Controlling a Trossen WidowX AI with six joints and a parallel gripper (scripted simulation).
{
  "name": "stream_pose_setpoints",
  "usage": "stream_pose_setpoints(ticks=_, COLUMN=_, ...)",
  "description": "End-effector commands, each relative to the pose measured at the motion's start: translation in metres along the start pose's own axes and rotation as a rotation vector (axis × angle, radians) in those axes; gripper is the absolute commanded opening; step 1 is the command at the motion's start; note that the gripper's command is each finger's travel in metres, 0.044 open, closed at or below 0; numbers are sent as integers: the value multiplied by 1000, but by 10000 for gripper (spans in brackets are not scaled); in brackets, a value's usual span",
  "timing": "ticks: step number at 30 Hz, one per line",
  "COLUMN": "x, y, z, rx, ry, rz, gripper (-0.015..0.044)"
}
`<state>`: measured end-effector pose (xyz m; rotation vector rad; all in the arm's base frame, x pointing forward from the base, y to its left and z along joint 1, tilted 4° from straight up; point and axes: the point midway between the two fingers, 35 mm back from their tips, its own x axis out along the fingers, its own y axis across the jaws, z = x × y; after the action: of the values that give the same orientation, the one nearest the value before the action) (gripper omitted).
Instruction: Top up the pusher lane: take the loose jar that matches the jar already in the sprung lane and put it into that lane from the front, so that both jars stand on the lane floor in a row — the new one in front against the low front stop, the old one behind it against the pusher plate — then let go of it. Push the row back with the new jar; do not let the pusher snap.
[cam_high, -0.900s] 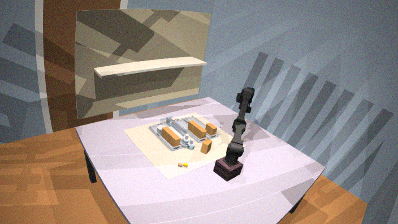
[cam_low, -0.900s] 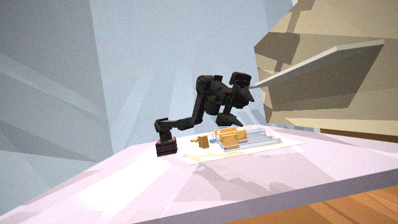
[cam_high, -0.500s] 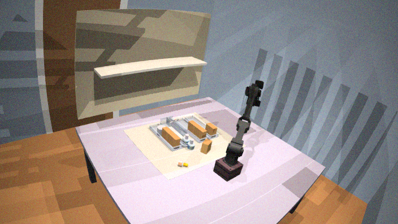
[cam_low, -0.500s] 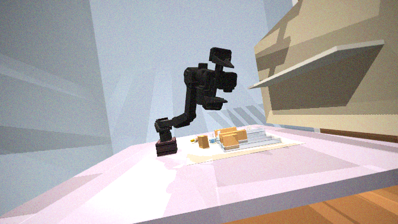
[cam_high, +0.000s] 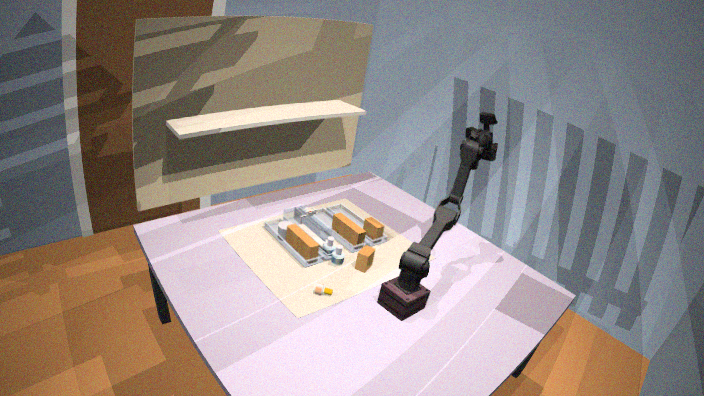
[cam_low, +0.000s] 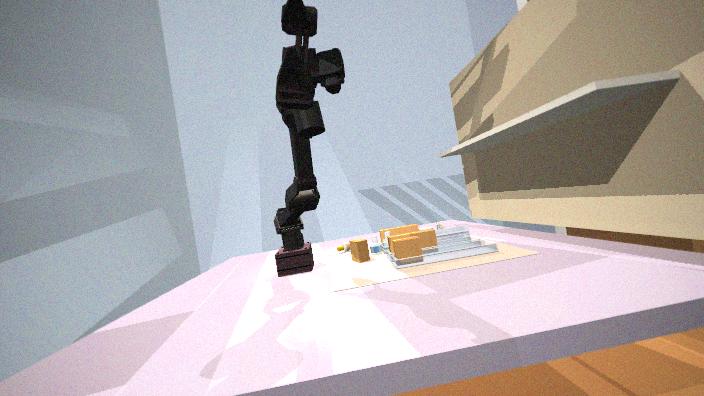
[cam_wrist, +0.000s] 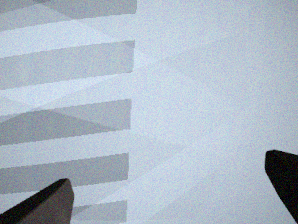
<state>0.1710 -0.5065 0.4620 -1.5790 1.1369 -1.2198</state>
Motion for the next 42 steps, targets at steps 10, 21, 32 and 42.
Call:
stream_pose_setpoints(ticks=10, x=-77, y=-147, z=-136, rx=-115, ry=277, rz=-438, gripper=440)
stream_pose_setpoints(ticks=21, x=-160, y=-213, z=-188, rx=-136, ry=434, rz=-659, gripper=440)
stream_pose_setpoints(ticks=32, x=-291, y=-292, z=-223, rx=-305, ry=673, rz=-982, gripper=440)
stream_pose_setpoints(ticks=42, x=-438, y=-343, z=-205, rx=-530, ry=925, rz=-1308, gripper=440)
